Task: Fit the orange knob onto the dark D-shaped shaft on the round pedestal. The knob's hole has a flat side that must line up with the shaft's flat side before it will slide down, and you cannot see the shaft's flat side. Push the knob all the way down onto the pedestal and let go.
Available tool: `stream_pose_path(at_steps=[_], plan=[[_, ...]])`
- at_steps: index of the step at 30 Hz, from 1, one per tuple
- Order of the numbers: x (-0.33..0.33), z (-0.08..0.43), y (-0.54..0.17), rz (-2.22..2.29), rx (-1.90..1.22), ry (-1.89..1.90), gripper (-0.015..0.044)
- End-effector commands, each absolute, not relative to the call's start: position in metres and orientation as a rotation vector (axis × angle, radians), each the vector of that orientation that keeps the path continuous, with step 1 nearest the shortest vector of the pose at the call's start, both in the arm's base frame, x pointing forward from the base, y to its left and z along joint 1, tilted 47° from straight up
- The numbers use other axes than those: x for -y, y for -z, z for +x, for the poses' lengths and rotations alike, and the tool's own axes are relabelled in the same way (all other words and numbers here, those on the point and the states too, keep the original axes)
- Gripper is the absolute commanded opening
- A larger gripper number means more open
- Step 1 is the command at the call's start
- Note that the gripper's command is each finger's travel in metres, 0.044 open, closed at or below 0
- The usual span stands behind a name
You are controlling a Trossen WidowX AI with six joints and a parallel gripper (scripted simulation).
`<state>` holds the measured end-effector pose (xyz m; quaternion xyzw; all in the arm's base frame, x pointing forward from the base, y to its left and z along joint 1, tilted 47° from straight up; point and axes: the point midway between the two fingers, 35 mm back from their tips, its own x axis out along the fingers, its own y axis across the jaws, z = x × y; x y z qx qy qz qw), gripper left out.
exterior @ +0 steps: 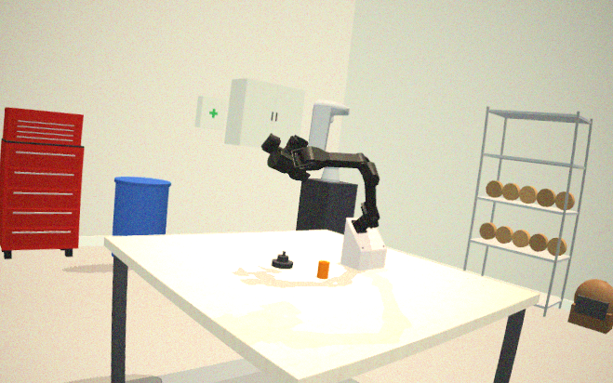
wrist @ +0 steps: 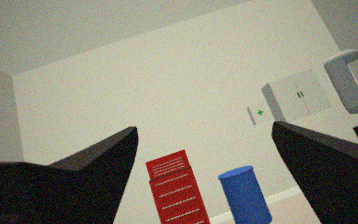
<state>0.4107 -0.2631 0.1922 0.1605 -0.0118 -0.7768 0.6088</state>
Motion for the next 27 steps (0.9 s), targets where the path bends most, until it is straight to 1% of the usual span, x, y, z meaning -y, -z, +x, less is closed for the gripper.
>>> stream_pose_path(at_steps=[1, 2, 3, 8, 12, 16, 21, 24, 27], plan=[[0.263, 0.411, -0.192, 0.371, 0.027, 1.794, 0.0426], [0.262, 0.41, -0.19, 0.374, 0.006, 1.791, 0.044], [0.259, 0.41, -0.184, 0.383, -0.056, 1.78, 0.044], [0.219, 0.398, -0.128, 0.455, -0.637, 1.566, 0.044], [0.171, 0.382, -0.089, 0.498, -1.047, 1.262, 0.044], [0.116, 0.36, -0.059, 0.534, -1.365, 0.867, 0.044], [0.046, 0.328, -0.044, 0.588, -1.573, 0.318, 0.044], [0.009, 0.309, -0.045, 0.625, -1.599, 0.007, 0.044], [-0.026, 0.29, -0.053, 0.668, -1.559, -0.305, 0.044]])
